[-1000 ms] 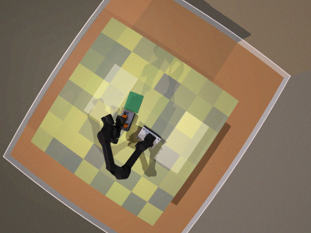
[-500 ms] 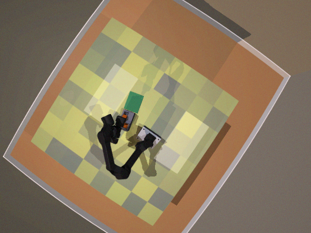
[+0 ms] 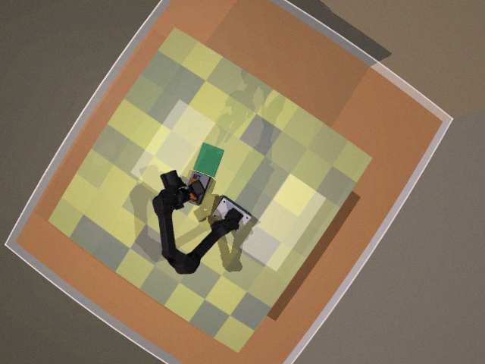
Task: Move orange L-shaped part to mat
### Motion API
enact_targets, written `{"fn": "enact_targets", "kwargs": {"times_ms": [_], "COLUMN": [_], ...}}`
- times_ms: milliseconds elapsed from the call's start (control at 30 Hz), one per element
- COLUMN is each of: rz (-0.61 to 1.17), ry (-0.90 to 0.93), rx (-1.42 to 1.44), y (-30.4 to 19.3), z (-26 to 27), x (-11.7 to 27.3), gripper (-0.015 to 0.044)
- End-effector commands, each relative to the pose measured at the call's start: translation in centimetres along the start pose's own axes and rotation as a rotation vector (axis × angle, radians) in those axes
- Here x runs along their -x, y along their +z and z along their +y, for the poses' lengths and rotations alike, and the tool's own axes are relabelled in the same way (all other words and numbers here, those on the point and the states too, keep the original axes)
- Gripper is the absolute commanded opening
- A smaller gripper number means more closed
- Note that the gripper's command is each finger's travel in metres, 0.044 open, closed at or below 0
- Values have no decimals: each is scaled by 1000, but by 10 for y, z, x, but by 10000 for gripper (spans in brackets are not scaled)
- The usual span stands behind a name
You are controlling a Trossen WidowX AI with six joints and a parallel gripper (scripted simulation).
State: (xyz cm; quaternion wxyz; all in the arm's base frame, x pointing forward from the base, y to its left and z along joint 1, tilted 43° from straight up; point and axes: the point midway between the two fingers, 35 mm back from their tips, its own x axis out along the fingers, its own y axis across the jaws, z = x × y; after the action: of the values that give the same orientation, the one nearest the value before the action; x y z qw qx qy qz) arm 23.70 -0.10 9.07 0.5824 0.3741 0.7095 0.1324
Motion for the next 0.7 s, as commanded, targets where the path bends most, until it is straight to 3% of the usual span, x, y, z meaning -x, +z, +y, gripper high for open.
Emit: {"fn": "enact_targets", "kwargs": {"times_ms": [0, 133, 667], "rz": [-19, -21, -21], "ry": [-7, -5, -5], "rx": [-608, -873, -873], "y": [25, 34, 34], "z": [-22, -32, -32], "x": [5, 5, -5], "gripper": [280, 280, 280]}}
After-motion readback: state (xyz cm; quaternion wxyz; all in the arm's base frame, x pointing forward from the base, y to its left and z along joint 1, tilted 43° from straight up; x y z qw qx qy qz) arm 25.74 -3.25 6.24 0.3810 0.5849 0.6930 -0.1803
